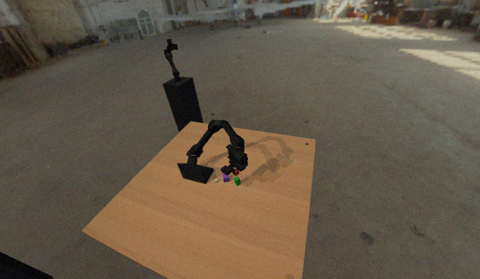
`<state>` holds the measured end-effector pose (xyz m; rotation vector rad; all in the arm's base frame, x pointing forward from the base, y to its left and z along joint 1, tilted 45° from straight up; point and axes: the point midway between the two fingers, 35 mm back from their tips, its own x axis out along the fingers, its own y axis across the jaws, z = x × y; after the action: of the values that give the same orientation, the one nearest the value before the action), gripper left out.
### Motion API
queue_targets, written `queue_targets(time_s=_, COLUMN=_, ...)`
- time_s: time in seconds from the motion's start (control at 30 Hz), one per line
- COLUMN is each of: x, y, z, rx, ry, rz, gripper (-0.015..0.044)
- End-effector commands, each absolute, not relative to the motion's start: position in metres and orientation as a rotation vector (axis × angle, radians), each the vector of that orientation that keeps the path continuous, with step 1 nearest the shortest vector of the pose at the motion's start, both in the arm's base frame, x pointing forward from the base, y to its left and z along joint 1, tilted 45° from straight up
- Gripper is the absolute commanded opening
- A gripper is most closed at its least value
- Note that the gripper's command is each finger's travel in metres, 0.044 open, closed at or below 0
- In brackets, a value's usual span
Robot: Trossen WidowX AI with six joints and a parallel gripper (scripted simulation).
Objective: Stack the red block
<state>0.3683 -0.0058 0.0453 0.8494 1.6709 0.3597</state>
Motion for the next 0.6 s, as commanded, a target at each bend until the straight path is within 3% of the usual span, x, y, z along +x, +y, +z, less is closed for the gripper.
queue_targets(time_s=0.0, x=0.366, y=0.01, z=0.035, rx=0.85, ry=1.677, rz=0.366, gripper=0.0)
queue_targets(time_s=0.57, x=0.364, y=0.032, z=0.012, rx=0.851, ry=1.677, rz=0.368, gripper=0.0)
